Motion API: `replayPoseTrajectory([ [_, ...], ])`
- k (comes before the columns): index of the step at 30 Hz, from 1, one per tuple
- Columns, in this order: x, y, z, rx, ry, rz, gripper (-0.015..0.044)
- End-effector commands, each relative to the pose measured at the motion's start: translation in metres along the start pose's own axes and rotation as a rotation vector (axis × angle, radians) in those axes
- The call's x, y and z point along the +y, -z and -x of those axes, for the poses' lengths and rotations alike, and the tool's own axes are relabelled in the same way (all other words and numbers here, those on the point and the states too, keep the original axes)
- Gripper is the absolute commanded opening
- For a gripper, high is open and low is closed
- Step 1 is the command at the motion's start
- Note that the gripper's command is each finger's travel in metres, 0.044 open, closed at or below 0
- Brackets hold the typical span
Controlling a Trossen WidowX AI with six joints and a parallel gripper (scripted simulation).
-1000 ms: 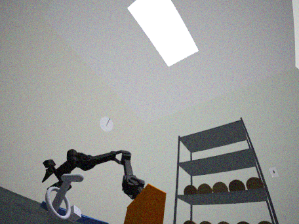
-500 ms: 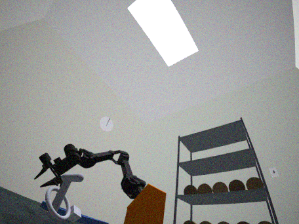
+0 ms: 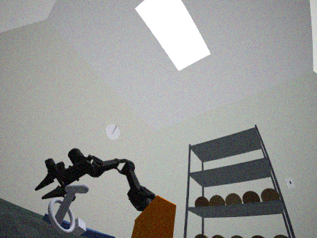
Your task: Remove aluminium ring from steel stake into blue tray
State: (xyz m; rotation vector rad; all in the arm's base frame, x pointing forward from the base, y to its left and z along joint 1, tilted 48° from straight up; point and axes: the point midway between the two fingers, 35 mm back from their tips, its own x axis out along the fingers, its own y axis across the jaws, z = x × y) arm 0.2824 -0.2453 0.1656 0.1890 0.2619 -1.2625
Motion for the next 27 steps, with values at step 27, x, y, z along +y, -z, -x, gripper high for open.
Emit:
replayPoseTrajectory([
  [27,0.015,0.144,0.054,0.199,-0.161,0.704,0.0200],
])
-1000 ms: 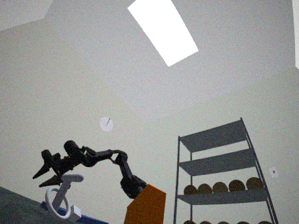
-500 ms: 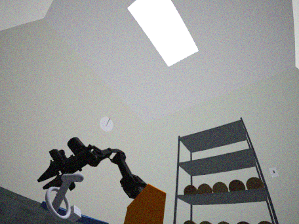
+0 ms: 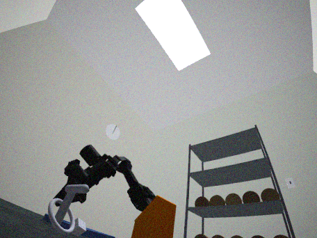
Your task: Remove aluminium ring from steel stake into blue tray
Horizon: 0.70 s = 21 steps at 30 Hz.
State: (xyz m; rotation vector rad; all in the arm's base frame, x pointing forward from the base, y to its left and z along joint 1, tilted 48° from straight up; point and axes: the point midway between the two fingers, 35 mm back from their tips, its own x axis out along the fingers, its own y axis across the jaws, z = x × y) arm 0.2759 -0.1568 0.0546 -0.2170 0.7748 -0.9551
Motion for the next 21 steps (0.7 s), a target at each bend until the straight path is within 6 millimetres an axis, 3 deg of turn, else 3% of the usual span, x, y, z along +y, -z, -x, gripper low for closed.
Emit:
replayPoseTrajectory([
  [1,0.006,0.017,0.003,0.024,-0.007,0.093,0.0200],
  [9,0.019,0.043,0.011,0.042,-0.040,0.243,0.0200],
  [21,0.048,0.102,0.038,0.027,-0.149,0.620,0.0200],
])
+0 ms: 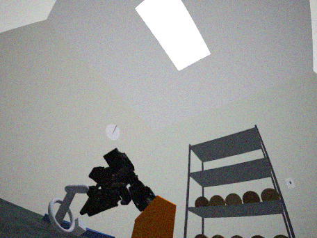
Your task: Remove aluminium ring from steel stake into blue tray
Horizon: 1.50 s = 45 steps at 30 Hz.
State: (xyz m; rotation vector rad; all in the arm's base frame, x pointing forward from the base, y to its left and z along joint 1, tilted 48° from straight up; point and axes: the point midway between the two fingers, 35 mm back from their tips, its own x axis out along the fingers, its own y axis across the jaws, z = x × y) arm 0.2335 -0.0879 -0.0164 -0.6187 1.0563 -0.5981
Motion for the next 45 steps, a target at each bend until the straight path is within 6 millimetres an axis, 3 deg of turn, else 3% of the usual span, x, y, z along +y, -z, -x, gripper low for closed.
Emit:
replayPoseTrajectory([
  [1,0.008,0.010,0.003,0.000,-0.009,0.076,0.0200],
  [35,0.008,0.011,-0.042,0.000,-0.007,0.077,0.0200],
  [45,0.008,0.010,-0.039,-0.001,-0.005,0.075,0.0133],
])
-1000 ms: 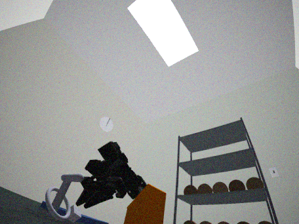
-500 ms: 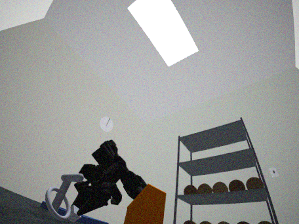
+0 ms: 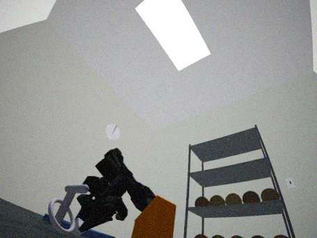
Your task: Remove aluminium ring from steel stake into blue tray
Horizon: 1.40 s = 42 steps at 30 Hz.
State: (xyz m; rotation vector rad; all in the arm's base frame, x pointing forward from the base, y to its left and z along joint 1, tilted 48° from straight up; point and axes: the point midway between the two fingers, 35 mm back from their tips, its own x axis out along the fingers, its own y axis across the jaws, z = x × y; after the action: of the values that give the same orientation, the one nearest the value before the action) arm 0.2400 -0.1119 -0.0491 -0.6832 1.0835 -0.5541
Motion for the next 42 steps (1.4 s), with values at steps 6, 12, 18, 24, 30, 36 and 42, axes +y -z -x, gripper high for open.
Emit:
replayPoseTrajectory([
  [6,0.000,0.000,0.000,0.001,0.001,-0.002,0.0093],
  [12,0.000,0.000,0.000,0.001,0.001,-0.002,0.0053],
  [18,0.000,0.000,0.000,0.001,0.001,-0.002,0.0013],
  [24,0.000,-0.004,0.005,0.001,-0.001,-0.002,0.0000],
  [30,0.000,-0.009,0.012,0.001,-0.002,-0.002,0.0000],
  [36,0.000,-0.012,0.018,0.001,-0.003,-0.001,0.0000],
  [42,0.001,-0.015,0.017,0.026,-0.016,-0.003,0.0000],
])
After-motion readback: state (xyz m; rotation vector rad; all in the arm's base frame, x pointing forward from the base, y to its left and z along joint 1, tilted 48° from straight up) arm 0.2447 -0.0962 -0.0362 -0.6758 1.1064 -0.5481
